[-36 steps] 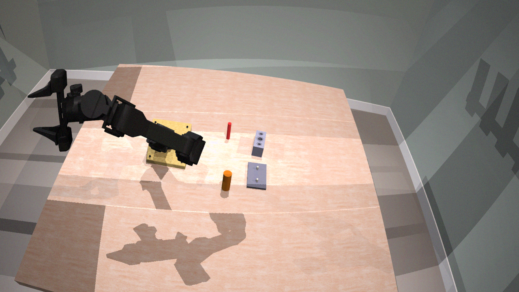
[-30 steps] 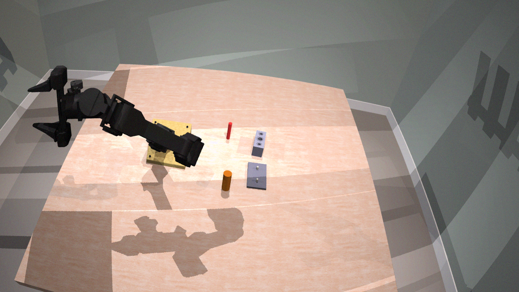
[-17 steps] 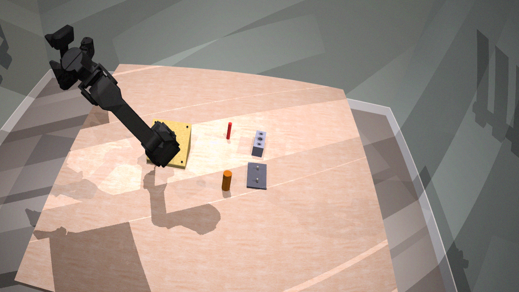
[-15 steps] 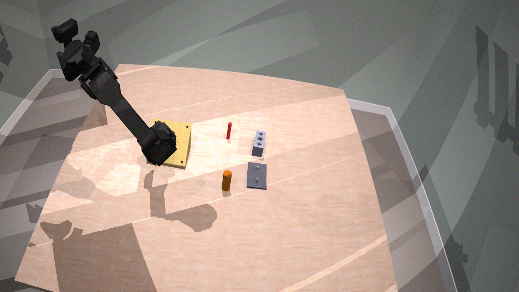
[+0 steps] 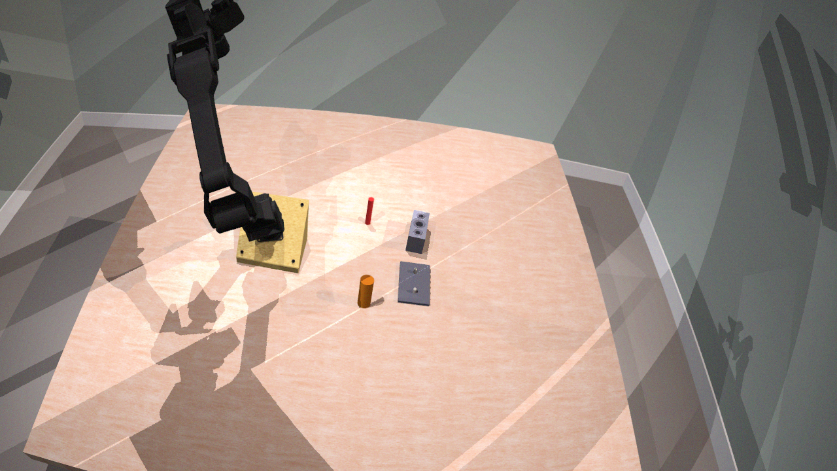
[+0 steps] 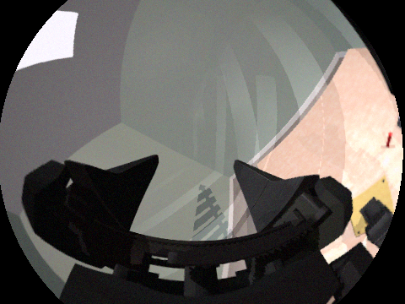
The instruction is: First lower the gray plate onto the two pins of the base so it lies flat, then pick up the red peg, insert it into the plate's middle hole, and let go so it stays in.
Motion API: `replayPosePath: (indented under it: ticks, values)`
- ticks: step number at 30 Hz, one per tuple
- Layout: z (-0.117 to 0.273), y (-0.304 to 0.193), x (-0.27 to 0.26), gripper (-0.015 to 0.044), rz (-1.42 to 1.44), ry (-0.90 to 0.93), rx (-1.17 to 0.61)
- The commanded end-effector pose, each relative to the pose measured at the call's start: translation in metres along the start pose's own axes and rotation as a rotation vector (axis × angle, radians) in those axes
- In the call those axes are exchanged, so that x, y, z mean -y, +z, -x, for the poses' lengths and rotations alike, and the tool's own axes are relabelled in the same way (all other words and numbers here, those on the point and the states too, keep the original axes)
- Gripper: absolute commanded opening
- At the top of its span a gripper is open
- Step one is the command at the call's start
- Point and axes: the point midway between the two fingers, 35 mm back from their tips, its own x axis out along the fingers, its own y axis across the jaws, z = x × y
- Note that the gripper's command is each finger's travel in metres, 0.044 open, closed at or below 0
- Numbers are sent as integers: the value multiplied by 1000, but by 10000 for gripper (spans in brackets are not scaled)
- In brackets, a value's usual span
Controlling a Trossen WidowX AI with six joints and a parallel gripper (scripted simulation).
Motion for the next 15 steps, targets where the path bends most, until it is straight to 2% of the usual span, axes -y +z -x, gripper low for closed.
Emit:
replayPosePath:
  ticks: [1, 8, 15]
  values:
    - [-20, 59, 37, 440, 49, -155, 146]
    - [-35, 136, 88, 440, 138, -356, 271]
    - [-35, 191, 136, 440, 251, -567, 303]
